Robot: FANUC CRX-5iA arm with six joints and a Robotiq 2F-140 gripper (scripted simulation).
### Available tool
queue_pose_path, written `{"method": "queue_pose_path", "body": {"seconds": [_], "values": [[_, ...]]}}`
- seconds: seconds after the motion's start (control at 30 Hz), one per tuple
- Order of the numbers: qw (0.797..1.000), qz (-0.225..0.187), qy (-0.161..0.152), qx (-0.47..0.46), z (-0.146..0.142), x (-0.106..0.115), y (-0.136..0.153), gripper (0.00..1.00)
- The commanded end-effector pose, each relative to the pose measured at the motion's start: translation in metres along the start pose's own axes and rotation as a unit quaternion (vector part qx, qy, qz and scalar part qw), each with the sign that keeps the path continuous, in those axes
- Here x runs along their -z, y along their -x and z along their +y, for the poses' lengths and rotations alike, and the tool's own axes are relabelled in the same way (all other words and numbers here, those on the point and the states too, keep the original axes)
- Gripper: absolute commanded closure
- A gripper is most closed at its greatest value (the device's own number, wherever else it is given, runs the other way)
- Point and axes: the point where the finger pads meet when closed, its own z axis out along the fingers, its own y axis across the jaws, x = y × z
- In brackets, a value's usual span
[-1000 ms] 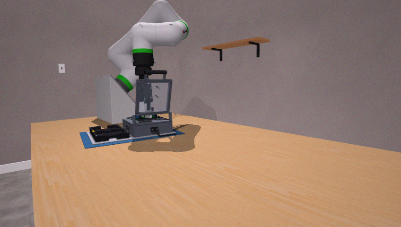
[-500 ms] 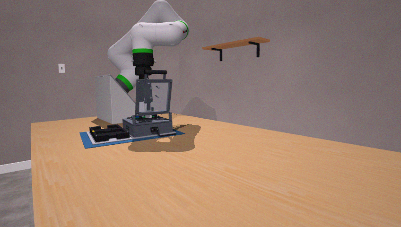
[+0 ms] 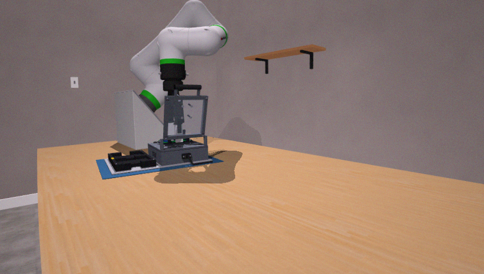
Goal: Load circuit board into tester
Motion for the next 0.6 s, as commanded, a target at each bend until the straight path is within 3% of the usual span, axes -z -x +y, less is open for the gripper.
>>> {"method": "queue_pose_path", "body": {"seconds": [0.0, 0.57], "values": [[1.000, 0.000, 0.000, 0.000, -0.0001, 0.0002, -0.0001, 0.42], [1.000, 0.000, 0.000, 0.000, -0.0001, 0.0101, -0.0001, 0.42]]}}
